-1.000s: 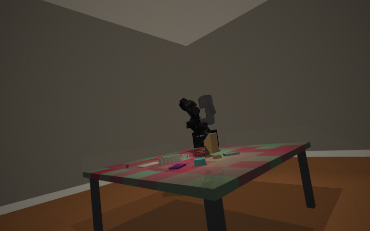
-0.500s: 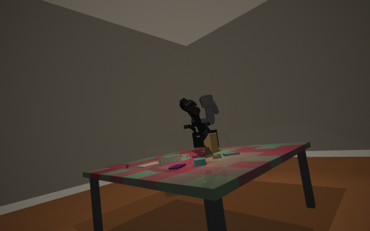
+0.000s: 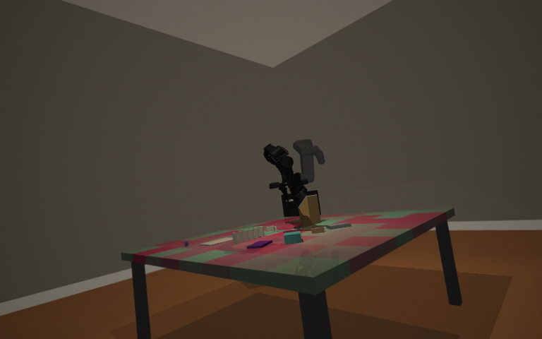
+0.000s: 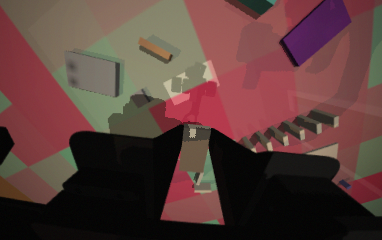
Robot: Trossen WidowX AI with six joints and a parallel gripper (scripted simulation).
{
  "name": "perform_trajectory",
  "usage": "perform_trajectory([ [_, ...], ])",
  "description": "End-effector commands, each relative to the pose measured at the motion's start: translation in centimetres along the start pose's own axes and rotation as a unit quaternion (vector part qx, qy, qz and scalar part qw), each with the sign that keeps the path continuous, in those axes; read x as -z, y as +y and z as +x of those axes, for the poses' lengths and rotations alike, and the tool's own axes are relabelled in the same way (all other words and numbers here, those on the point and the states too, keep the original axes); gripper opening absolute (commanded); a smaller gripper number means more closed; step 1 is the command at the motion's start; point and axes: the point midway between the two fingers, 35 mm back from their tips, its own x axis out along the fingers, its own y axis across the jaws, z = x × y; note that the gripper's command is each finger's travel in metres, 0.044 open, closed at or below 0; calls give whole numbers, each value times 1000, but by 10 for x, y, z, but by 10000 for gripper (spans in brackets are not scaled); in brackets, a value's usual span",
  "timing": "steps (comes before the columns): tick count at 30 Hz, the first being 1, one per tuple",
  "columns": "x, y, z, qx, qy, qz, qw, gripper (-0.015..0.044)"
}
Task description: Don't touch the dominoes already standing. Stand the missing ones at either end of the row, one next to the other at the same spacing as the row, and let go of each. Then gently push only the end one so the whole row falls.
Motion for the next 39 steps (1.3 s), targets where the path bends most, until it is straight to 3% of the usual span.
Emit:
perform_trajectory([
  [1,-3,-2,-1,1,-2,-17,1000,107],
  [14,-12,5,27,-69,-77,-2,995,107],
  [39,-27,10,63,-160,-294,18,942,107],
])
